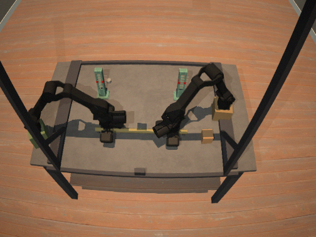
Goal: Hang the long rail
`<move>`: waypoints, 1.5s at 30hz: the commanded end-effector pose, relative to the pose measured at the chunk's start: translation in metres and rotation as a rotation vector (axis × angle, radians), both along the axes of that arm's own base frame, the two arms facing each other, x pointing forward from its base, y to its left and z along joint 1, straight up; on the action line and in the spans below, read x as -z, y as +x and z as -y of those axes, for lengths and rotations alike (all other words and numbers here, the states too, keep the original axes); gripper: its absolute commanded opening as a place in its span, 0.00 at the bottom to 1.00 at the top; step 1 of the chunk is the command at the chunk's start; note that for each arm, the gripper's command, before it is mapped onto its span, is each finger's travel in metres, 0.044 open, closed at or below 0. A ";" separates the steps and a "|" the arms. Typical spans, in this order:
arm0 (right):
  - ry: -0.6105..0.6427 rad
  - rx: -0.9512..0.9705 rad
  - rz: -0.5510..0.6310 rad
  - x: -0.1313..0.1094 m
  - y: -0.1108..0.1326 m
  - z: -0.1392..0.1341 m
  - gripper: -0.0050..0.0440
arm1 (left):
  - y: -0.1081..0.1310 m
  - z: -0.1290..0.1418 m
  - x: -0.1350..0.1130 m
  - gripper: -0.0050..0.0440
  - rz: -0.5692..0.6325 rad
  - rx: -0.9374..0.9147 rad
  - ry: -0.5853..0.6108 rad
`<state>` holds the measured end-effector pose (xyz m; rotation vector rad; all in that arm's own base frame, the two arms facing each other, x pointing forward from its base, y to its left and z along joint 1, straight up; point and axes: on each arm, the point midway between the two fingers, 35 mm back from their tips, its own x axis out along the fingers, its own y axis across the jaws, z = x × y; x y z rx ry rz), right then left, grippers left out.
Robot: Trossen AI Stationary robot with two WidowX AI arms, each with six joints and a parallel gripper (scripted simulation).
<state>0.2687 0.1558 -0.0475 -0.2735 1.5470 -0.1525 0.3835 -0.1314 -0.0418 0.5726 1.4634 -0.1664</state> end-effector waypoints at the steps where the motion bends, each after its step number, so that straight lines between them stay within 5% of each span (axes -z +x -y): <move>1: 0.014 0.000 0.019 -0.005 0.003 -0.003 0.00 | 0.002 -0.004 0.004 0.56 0.007 0.000 0.007; 18: 0.014 0.000 0.019 -0.005 0.003 -0.003 0.00 | 0.006 -0.008 0.024 0.56 0.012 0.000 0.004; 45: 0.014 0.000 0.019 -0.005 0.003 -0.003 0.00 | 0.009 -0.005 0.017 0.25 0.029 -0.001 -0.007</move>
